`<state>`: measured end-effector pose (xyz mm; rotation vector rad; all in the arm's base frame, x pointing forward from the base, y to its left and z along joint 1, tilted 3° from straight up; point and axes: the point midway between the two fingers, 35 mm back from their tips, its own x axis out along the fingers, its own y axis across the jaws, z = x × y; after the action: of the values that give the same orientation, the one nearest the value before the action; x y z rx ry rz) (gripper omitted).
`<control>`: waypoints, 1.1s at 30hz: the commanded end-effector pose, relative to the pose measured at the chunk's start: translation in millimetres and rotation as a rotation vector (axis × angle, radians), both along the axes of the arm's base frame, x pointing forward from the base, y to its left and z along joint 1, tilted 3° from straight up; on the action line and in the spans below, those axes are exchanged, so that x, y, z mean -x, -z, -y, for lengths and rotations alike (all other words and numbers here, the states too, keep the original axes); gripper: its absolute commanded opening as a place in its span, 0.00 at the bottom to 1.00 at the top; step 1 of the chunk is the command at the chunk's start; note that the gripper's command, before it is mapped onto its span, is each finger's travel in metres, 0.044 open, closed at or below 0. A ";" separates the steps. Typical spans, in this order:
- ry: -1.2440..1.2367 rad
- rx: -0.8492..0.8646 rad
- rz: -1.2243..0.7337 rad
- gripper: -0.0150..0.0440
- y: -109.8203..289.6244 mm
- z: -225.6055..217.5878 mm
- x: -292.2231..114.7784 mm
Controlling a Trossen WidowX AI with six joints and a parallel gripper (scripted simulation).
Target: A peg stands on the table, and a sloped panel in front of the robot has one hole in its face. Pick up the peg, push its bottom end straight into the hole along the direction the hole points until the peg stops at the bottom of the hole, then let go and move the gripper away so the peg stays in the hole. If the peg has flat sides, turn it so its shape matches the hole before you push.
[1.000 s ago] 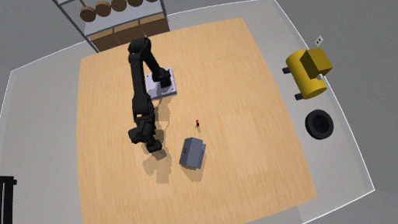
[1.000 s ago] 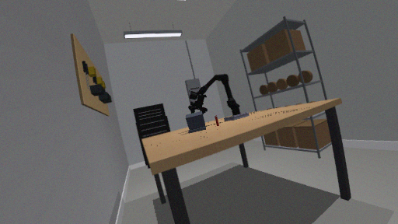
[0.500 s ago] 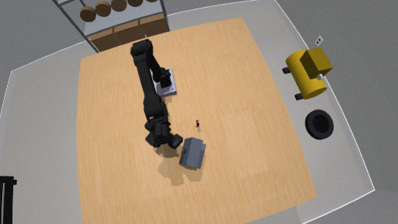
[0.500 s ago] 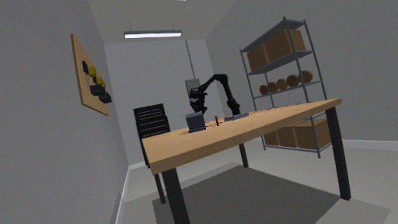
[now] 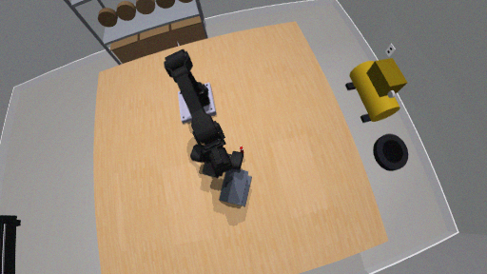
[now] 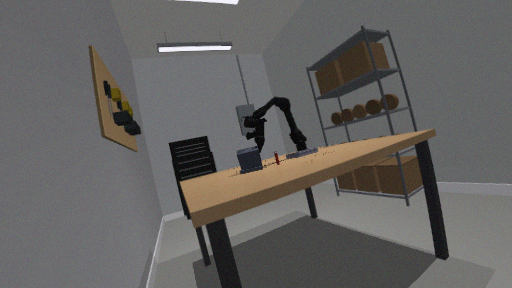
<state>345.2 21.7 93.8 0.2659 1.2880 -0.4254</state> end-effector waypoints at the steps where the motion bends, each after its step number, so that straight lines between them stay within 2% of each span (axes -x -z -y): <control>1: -0.122 -0.025 -0.052 1.00 0.0 -24.6 5.3; 18: -0.558 -0.046 -0.257 1.00 -2.1 -98.8 44.4; 33: -0.575 -0.046 -0.265 1.00 9.8 -101.1 45.7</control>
<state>301.5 123.1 91.0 -0.1274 1.5525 0.0599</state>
